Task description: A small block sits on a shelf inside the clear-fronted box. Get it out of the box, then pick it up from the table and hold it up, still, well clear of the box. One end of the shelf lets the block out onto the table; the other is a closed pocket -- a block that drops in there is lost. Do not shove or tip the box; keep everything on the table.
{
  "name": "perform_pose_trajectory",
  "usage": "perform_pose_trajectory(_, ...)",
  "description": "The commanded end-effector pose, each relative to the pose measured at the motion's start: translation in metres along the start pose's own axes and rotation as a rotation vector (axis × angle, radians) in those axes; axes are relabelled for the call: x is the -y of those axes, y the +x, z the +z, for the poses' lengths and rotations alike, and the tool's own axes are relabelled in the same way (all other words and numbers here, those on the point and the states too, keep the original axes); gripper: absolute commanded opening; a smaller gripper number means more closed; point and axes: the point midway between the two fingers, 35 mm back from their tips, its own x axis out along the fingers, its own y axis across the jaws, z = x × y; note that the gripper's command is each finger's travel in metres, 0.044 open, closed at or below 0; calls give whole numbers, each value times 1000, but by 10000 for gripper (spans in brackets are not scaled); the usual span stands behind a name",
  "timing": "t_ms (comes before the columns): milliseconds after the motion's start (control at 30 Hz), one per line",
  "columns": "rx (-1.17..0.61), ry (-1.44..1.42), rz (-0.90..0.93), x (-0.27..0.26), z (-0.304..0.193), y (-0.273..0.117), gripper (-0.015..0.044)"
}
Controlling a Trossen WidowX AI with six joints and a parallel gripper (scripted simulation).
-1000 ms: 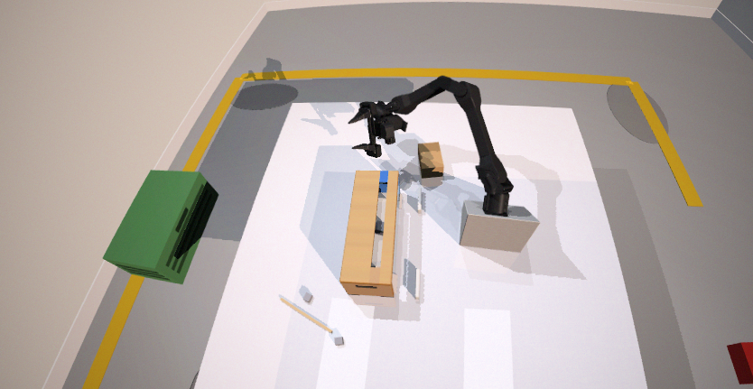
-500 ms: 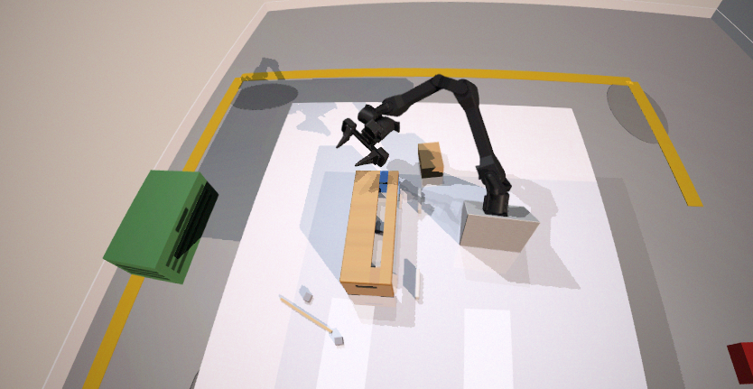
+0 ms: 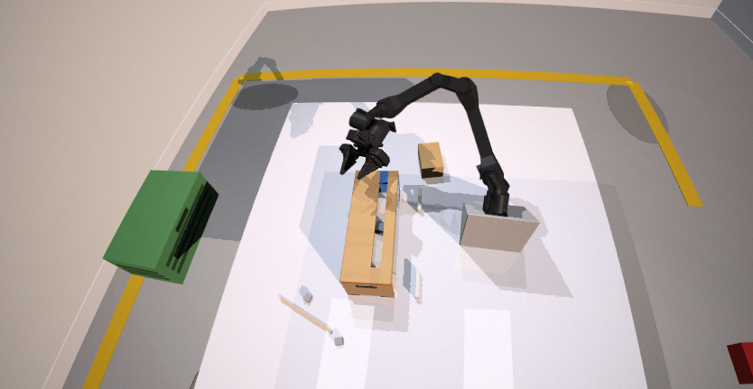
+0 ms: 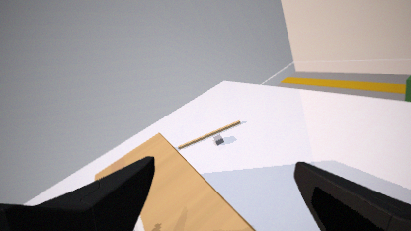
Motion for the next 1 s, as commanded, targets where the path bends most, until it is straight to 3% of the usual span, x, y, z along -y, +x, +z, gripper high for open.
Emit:
perform_pose_trajectory(0, -333, 736, -131, -50, -25, 27, 400)
perform_pose_trajectory(500, -527, 1353, -511, -91, -57, 36, 400)
perform_pose_trajectory(967, -430, 1817, -1014, -117, -79, 29, 400)
